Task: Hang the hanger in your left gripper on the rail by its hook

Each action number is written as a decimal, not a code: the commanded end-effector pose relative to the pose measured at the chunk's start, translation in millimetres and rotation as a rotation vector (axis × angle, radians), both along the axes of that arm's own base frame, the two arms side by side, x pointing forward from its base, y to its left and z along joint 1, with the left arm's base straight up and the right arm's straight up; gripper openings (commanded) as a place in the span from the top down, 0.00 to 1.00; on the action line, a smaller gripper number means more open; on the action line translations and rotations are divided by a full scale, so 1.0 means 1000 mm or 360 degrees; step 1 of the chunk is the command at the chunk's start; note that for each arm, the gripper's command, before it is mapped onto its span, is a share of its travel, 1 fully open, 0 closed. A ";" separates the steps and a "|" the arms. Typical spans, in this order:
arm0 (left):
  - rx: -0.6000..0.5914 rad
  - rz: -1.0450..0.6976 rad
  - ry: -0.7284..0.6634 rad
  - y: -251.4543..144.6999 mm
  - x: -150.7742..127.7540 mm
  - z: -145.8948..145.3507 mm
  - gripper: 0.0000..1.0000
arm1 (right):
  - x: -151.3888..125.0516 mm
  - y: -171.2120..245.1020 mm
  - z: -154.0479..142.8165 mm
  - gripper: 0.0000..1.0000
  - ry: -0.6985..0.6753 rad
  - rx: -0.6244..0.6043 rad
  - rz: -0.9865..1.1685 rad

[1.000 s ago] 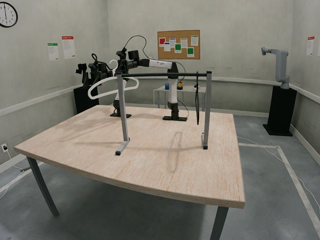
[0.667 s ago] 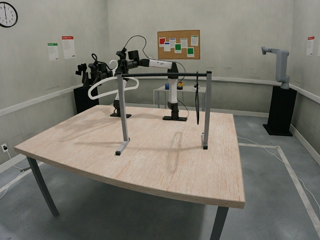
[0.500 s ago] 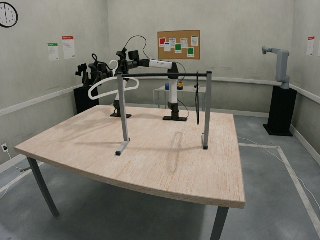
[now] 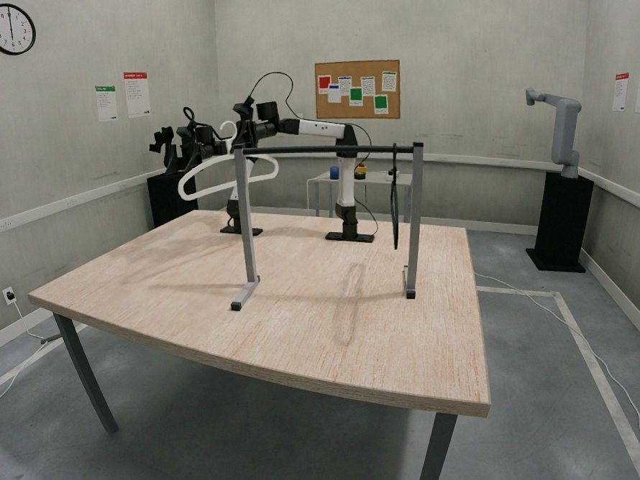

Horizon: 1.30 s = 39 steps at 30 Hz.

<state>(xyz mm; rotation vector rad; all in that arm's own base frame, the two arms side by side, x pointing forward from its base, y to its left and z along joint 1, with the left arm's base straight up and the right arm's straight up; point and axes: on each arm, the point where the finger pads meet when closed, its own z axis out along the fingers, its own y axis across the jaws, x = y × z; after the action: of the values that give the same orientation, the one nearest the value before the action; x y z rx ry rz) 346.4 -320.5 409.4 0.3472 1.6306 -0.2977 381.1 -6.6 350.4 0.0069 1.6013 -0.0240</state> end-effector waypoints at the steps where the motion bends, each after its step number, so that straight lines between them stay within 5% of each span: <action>1: -0.0052 0.0054 -0.0086 0.020 -0.013 0.021 0.98 | -0.001 0.000 0.008 0.00 -0.0032 -0.0002 -0.0002; 11: 0.0008 0.0153 -0.0149 0.068 -0.048 0.005 0.98 | -0.004 0.025 0.006 0.00 0.0055 0.0005 0.0101; 21: 0.0046 0.0200 -0.0202 0.132 -0.106 -0.045 0.98 | -0.039 0.120 0.022 0.00 0.0202 -0.0014 0.0524; 30: 0.0037 0.0593 -0.0081 0.204 -0.113 -0.124 0.98 | -0.138 0.231 0.066 0.00 0.0271 -0.0078 0.1195; 36: -0.0020 0.0830 -0.0031 0.226 -0.102 -0.128 0.98 | -0.202 0.263 0.089 0.00 0.0274 -0.0109 0.1536; 39: -0.0036 0.0851 -0.0033 0.228 -0.101 -0.125 0.98 | -0.209 0.266 0.091 0.00 0.0273 -0.0112 0.1574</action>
<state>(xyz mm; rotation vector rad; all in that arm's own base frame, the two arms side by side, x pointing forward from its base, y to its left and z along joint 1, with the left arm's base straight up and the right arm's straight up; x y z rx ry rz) 242.6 -99.0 269.6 -0.0074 1.6499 0.1101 184.5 258.2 446.1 -0.8171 1.5674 0.6967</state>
